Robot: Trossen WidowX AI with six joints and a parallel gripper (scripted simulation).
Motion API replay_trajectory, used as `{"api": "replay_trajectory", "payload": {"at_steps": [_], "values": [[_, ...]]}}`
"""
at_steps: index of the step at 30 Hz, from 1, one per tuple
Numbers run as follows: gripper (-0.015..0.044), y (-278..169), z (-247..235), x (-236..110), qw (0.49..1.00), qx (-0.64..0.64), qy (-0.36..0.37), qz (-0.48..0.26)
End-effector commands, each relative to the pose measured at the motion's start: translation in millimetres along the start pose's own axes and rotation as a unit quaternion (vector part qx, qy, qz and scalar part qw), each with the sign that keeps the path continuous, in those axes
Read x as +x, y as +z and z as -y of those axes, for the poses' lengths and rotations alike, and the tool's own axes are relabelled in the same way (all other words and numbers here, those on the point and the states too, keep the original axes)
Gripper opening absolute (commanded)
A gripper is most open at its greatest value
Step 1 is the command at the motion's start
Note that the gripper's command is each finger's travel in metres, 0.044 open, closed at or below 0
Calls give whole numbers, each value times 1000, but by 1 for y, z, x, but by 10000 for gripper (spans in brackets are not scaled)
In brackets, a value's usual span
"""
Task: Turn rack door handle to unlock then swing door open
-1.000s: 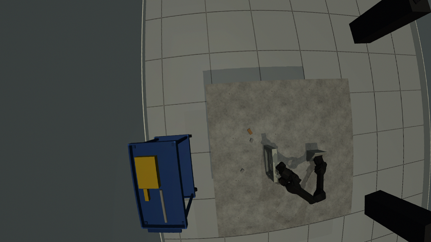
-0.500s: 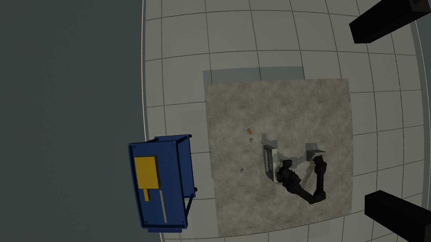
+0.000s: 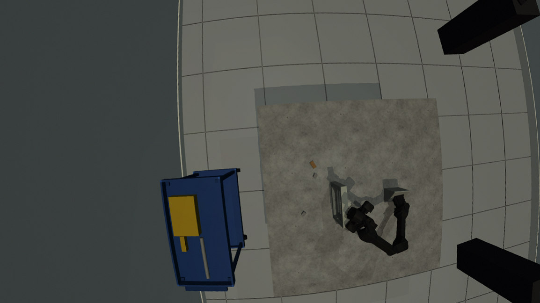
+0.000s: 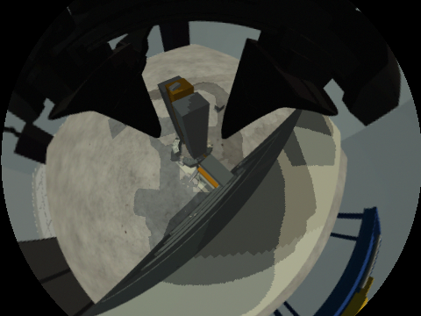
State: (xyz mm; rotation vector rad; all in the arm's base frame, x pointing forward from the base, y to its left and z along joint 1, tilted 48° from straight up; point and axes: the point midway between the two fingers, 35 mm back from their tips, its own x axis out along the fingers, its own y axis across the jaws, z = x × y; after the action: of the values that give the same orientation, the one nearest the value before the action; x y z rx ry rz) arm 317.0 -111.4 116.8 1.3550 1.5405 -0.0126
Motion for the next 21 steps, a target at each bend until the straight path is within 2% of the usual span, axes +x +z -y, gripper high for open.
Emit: {"api": "replay_trajectory", "payload": {"at_steps": [1, 8, 15, 21], "values": [[288, 0, 1, 1, 994, 113, -1, -1], [288, 0, 1, 1, 959, 283, -1, -1], [288, 0, 1, 1, 898, 440, -1, 0], [288, 0, 1, 1, 890, 455, -1, 0]]}}
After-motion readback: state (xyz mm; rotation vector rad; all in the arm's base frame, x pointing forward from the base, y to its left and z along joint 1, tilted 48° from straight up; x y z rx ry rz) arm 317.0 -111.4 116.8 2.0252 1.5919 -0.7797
